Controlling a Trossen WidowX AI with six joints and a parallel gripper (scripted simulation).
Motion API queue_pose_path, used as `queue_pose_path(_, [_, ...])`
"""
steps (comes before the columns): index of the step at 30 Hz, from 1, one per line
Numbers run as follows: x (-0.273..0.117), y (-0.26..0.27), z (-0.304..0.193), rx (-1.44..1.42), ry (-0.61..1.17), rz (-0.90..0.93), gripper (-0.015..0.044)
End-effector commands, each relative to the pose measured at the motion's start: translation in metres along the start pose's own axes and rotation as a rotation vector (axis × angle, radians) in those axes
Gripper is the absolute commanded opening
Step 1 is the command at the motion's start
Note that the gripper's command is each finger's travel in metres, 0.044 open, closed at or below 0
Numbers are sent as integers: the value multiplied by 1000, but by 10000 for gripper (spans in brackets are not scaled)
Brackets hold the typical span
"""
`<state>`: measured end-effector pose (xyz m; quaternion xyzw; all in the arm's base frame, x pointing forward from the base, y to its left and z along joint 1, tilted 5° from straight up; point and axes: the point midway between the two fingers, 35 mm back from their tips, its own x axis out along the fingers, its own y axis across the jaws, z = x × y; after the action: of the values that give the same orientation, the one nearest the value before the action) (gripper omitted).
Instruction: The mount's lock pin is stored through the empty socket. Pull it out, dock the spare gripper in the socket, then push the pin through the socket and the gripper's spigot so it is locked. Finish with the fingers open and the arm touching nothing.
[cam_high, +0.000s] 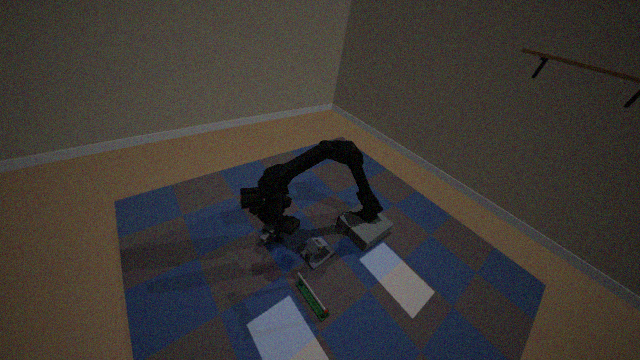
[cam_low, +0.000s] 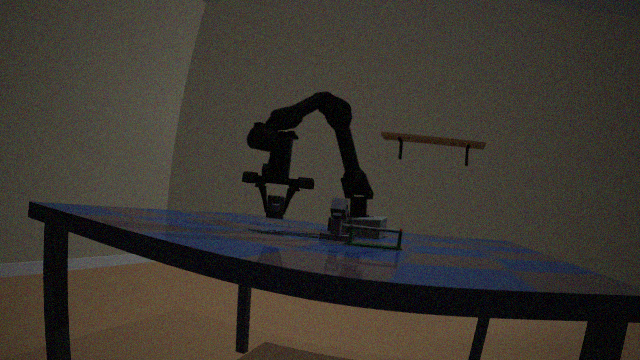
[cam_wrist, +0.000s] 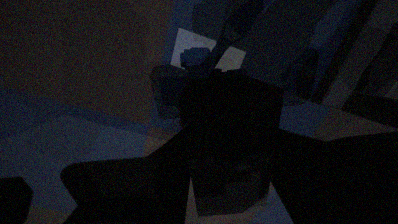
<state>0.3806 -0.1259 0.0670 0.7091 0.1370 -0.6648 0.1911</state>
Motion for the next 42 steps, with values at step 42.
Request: queue_pose_path(42, [28, -8, 4, 730, 10, 7, 0])
